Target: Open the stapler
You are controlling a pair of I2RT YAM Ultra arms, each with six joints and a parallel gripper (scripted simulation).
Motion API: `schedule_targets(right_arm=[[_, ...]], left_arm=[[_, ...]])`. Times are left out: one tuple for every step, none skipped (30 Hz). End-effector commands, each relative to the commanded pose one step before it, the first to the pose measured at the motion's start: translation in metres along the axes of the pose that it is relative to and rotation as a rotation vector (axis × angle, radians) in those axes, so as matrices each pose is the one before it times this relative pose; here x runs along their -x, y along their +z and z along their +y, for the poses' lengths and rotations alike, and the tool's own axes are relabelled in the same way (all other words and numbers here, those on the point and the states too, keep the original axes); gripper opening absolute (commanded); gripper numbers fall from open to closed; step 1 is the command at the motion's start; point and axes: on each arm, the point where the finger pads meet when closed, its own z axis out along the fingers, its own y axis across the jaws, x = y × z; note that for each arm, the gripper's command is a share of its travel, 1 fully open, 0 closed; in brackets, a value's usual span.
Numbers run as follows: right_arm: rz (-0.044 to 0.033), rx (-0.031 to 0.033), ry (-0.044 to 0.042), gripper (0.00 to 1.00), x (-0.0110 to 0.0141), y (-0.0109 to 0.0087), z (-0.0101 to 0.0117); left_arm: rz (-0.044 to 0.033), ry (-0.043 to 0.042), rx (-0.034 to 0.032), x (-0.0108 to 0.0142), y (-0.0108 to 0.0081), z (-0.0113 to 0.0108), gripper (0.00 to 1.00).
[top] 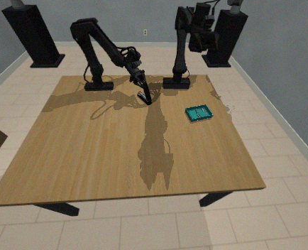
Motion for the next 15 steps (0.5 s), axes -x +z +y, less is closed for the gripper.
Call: schedule_targets(right_arm=[[0.06024,-0.00196,0.01523,0.22,0.01209,0.00373,0.00166],[0.01294,0.00009,0.00007,0.22,0.00105,0.00080,-0.00005],[0.01332,0.00009,0.00007,0.22,0.00108,0.00083,-0.00005],[0.01333,0.00009,0.00007,0.22,0.00108,0.00083,-0.00005],[0.00000,0.00000,0.00000,0.22,0.00000,0.00000,0.00000],[0.00000,0.00000,0.00000,0.22,0.00000,0.00000,0.00000],[0.01330,0.00009,0.00006,0.22,0.00107,0.00083,-0.00005],[0.01328,0.00009,0.00006,0.22,0.00107,0.00083,-0.00004],[0.01328,0.00009,0.00006,0.22,0.00107,0.00083,-0.00004],[0.01973,-0.00349,-0.00573,0.22,-0.00172,0.00241,-0.00014],[0.01333,0.00011,0.00010,0.22,0.00106,0.00083,-0.00004],[0.01424,-0.00040,-0.00068,0.22,0.00067,0.00106,-0.00005],[0.01891,-0.00303,-0.00455,0.22,-0.00127,0.00229,-0.00011],[0.01351,0.00007,0.00004,0.22,0.00100,0.00087,-0.00004],[0.01341,0.00014,0.00014,0.22,0.00105,0.00084,-0.00004]], left_arm=[[-0.00927,0.00557,-0.00639,-0.00051,0.00053,0.00010,0.57],[0.00000,0.00000,0.00000,0.00000,0.00000,0.00000,0.57],[0.00000,0.00000,0.00000,0.00000,0.00000,0.00000,0.57],[0.00000,0.00000,0.00000,0.00000,0.00000,0.00000,0.57],[0.00000,0.00000,0.00000,0.00000,0.00000,0.00000,0.57],[0.00000,0.00000,0.00000,0.00000,0.00000,0.00000,0.57],[0.00000,0.00000,0.00000,0.00000,0.00000,0.00000,0.57],[0.00000,0.00000,0.00000,0.00000,0.00000,0.00000,0.57],[0.00000,0.00000,0.00000,0.00000,0.00000,0.00000,0.57],[0.00000,0.00000,0.00000,0.00000,0.00000,0.00000,0.57],[0.00000,0.00000,0.00000,0.00000,0.00000,0.00000,0.57],[0.00000,0.00000,0.00000,0.00000,0.00000,0.00000,0.57],[0.00000,0.00000,0.00000,0.00000,0.00000,0.00000,0.57],[0.00000,0.00000,0.00000,0.00000,0.00000,0.00000,0.57],[0.00000,0.00000,0.00000,0.00000,0.00000,0.00000,0.57]])
